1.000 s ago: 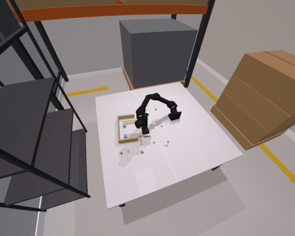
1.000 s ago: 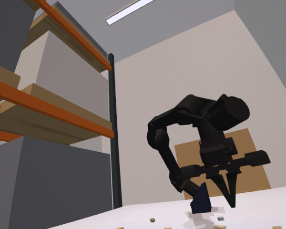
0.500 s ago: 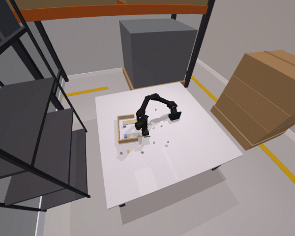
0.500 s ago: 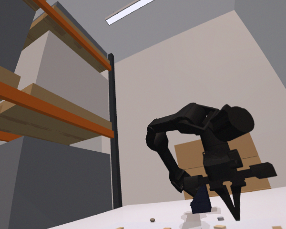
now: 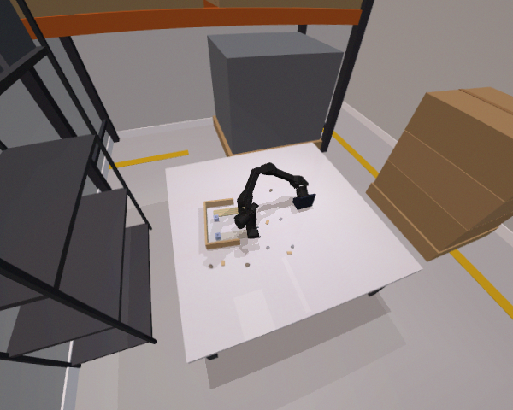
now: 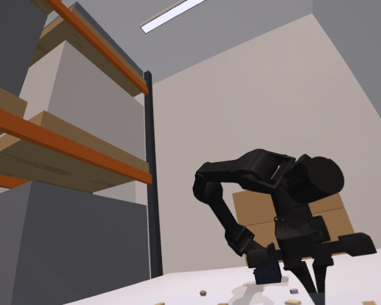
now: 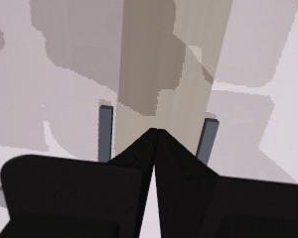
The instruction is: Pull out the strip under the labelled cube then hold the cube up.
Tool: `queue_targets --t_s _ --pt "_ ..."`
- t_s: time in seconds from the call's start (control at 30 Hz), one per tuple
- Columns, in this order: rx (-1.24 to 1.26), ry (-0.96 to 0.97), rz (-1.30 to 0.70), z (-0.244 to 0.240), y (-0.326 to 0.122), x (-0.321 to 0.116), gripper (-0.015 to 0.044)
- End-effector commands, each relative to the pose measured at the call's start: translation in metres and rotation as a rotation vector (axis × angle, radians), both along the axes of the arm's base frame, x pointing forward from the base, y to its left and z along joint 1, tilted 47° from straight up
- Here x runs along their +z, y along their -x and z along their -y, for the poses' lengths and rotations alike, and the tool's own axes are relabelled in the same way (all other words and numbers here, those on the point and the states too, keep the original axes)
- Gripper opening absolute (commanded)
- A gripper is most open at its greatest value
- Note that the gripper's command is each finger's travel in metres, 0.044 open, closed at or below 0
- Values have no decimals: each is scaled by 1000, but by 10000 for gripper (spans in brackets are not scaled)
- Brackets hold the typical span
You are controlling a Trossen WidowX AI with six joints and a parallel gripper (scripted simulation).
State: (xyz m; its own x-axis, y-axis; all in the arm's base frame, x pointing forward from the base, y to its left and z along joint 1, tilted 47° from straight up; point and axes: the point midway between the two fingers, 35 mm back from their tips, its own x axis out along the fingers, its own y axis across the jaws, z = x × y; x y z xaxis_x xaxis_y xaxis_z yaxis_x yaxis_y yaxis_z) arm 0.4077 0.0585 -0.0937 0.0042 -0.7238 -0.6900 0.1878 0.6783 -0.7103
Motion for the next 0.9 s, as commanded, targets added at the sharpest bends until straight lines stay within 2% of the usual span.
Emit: queue_targets --t_s 0.0,0.87 --pt "0 7 -10 9 3 -6 0" --pt "-1 8 -10 13 3 -10 0"
